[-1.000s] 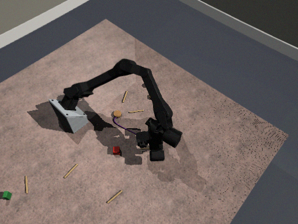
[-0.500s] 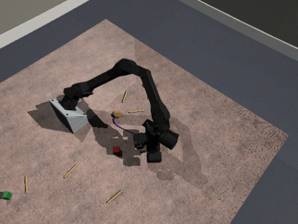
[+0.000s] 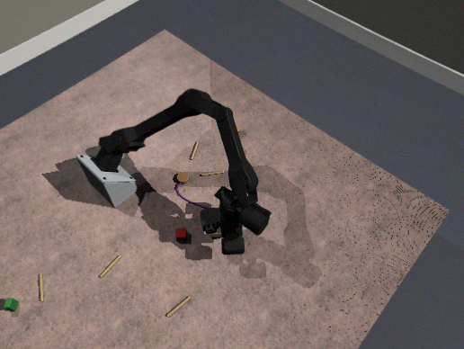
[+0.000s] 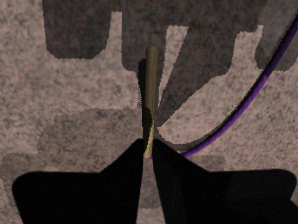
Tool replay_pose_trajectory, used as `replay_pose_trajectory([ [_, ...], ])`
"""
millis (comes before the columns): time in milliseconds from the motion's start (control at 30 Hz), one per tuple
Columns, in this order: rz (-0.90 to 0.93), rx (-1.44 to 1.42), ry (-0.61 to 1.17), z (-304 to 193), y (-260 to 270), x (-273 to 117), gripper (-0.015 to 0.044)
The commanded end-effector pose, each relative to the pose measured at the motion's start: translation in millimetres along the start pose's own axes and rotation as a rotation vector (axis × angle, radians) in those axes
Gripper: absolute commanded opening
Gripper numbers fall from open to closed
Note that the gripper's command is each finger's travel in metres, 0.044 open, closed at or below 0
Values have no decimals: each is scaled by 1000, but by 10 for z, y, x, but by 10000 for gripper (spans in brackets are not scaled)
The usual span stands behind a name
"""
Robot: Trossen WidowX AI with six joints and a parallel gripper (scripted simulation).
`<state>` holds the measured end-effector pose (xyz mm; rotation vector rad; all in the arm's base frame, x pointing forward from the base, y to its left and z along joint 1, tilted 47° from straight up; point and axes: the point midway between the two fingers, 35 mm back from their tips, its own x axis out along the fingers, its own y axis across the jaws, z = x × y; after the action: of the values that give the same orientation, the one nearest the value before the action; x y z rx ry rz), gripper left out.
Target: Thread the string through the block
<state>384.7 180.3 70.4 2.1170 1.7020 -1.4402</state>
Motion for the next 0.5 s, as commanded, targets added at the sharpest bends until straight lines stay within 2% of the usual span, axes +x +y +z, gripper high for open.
replay_pose_trajectory([
  [0,-1,-3,7,37,3,-17,0],
  [467,-1,-2,6,221,8,-16,0],
])
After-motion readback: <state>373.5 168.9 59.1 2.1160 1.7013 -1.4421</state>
